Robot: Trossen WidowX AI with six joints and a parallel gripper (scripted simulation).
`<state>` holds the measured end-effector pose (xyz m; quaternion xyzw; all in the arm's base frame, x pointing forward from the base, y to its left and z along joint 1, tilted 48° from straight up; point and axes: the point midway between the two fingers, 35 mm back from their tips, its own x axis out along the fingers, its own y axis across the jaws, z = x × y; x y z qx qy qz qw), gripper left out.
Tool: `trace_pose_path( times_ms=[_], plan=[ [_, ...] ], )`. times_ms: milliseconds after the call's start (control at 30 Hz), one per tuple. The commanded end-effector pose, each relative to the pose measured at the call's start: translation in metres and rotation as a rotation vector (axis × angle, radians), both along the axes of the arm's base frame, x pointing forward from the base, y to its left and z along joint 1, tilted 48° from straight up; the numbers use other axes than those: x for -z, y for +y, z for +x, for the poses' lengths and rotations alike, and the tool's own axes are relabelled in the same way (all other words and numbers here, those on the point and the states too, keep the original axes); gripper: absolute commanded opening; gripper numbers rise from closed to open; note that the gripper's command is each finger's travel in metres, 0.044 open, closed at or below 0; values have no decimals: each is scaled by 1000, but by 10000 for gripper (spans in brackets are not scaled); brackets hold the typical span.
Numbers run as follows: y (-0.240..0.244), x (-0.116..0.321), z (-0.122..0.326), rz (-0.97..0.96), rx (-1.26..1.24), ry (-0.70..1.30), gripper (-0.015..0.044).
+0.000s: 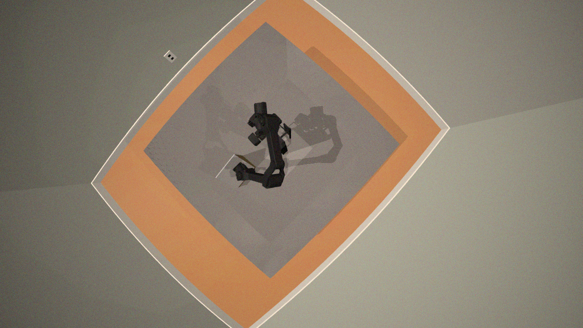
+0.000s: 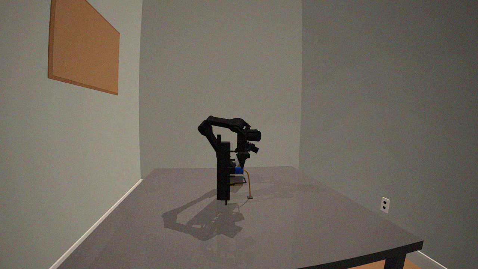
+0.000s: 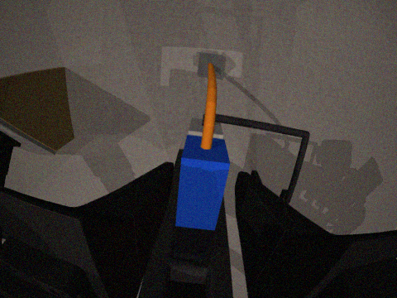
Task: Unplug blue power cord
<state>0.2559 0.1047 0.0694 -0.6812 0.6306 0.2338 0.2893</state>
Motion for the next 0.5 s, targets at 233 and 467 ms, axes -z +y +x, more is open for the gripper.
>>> trace_pose_path(
  times_ms=[233, 467],
  plan=[
    [-8, 1, 0, -7, -7, 4, 160],
    [-10, 3, 0, -2, 0, 2, 108]
  ],
)
